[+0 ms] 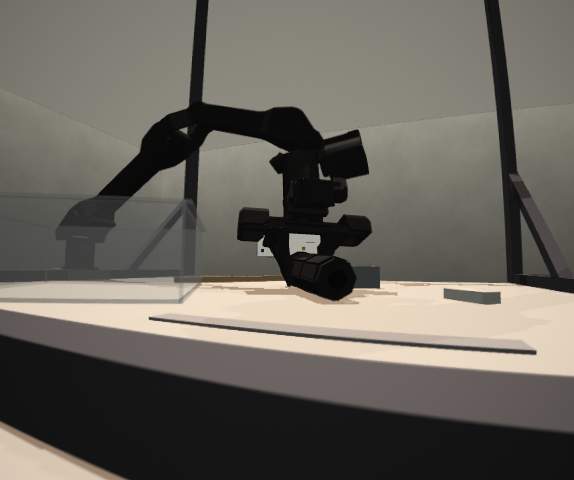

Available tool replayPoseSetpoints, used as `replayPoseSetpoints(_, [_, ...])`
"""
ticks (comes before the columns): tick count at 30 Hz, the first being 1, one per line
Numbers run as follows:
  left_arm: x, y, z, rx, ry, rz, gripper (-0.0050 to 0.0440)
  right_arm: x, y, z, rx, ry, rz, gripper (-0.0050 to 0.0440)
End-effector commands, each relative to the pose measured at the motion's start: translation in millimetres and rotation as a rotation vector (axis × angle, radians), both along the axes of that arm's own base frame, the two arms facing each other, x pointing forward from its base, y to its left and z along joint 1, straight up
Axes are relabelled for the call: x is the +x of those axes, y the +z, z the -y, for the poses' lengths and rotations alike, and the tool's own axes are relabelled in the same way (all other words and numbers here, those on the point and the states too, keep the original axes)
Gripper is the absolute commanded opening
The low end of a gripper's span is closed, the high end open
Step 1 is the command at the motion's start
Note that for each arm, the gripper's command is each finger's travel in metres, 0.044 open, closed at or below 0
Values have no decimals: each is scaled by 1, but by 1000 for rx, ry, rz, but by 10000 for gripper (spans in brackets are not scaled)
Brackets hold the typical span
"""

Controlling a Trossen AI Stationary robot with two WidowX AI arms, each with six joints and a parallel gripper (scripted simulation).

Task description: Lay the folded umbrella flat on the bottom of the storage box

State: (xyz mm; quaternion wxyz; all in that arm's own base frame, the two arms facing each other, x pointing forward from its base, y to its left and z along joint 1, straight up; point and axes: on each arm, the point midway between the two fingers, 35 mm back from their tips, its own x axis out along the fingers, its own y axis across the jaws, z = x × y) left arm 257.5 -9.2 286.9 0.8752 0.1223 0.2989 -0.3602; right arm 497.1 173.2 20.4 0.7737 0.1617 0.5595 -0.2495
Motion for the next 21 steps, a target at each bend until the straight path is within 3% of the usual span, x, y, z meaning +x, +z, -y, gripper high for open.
replayPoseSetpoints(1, [0,5,0,5,-1,15,400,7,81,-3,49,5,114,-1])
replayPoseSetpoints(5, [0,5,0,5,-1,15,400,4,106,-2,59,16,145,-3])
replayPoseSetpoints(8, [0,5,0,5,-1,15,400,3,112,-1,63,19,155,-3])
replayPoseSetpoints(16, [0,5,0,5,-1,15,400,-4,188,2,104,59,294,-35])
replayPoseSetpoints(21, [0,5,0,5,-1,15,400,-5,195,3,108,63,309,-50])
